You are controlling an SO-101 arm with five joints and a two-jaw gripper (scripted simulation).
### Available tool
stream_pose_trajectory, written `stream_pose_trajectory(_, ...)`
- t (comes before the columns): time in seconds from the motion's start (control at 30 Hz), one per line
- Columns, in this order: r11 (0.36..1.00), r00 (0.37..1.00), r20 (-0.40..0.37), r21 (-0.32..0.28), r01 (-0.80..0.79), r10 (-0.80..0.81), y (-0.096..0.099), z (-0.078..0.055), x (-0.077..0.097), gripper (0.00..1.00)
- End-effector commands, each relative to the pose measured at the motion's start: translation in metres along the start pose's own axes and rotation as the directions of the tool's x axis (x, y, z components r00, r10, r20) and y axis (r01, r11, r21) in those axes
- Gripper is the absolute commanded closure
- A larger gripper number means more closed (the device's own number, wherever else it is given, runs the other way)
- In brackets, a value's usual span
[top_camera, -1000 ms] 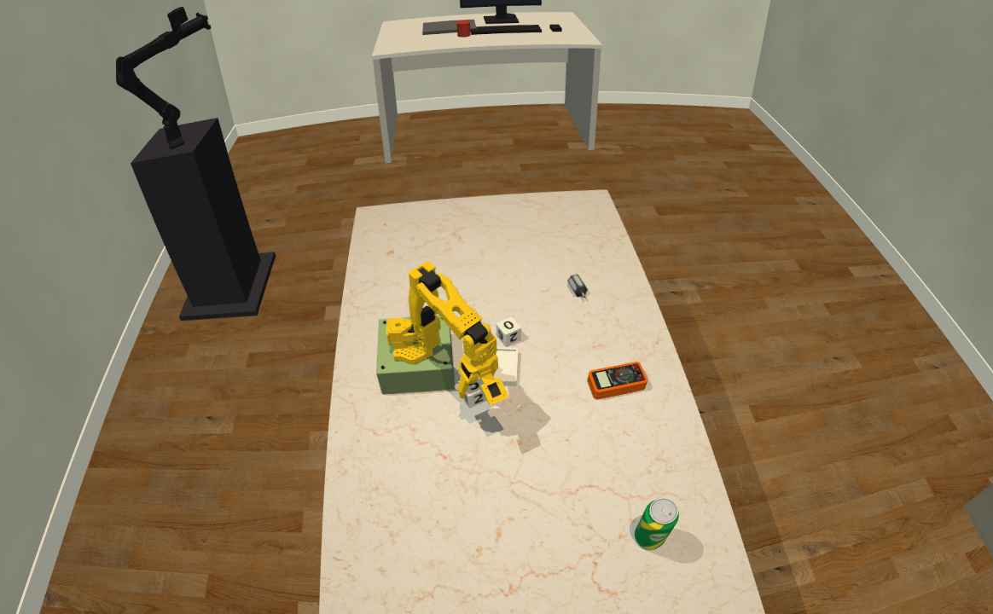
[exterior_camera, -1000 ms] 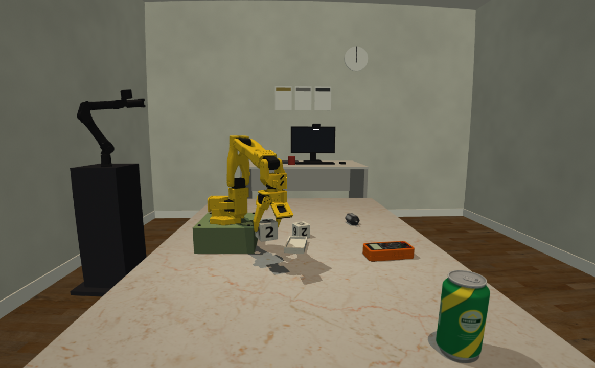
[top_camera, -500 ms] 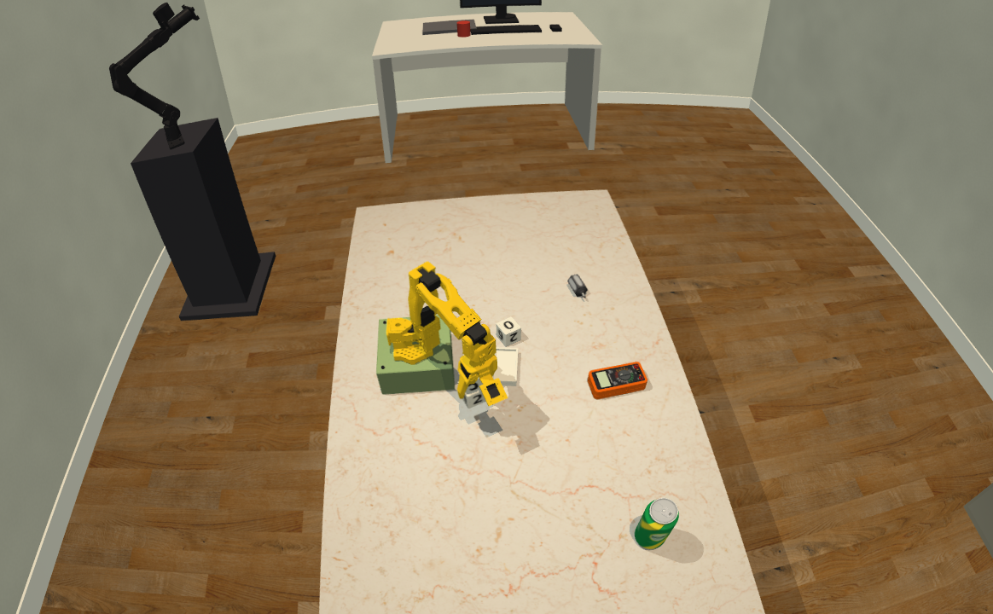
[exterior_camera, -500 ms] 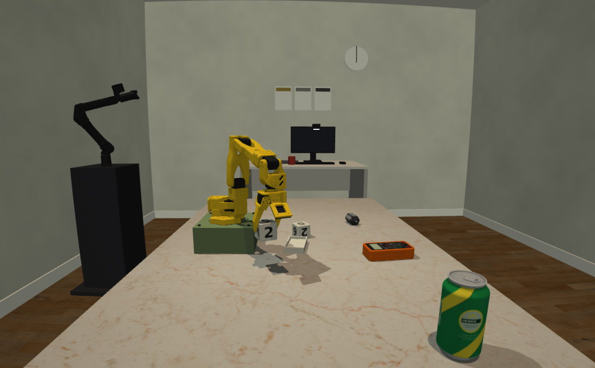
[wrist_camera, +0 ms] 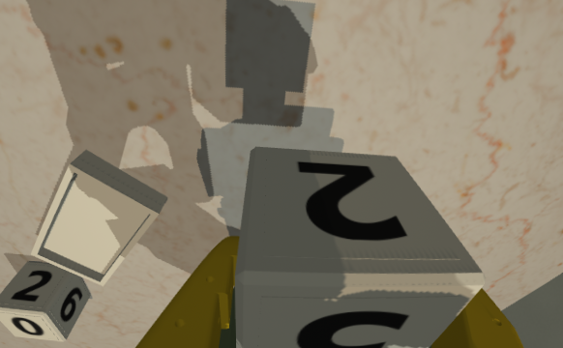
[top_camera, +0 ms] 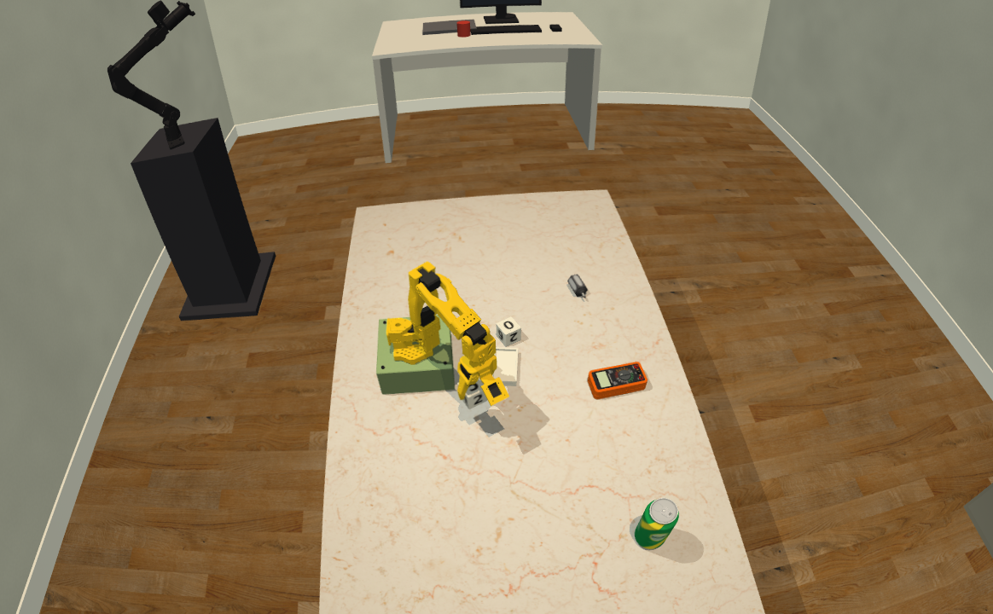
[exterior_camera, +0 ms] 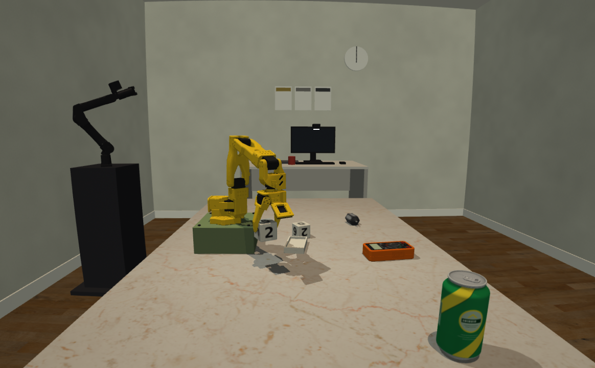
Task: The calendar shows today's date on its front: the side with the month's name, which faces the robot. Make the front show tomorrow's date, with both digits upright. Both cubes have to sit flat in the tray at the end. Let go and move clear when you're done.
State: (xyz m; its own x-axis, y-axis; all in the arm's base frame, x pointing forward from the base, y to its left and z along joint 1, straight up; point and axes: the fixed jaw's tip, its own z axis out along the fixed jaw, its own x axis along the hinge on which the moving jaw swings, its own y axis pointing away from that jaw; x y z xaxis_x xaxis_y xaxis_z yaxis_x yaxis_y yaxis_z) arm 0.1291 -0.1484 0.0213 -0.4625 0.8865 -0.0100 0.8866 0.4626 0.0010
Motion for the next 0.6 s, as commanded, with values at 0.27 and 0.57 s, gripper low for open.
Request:
stream_pose_trajectory(0.27, 0.992, 0.992, 0.015, -0.002, 0.126, -0.126, -0.0027, -0.002, 0.0006, 1.0)
stream_pose_trajectory(0.57, 0.952, 0.952, 0.015, 0.001, 0.307, -0.307, -0.0048, -0.0019, 0.002, 1.0)
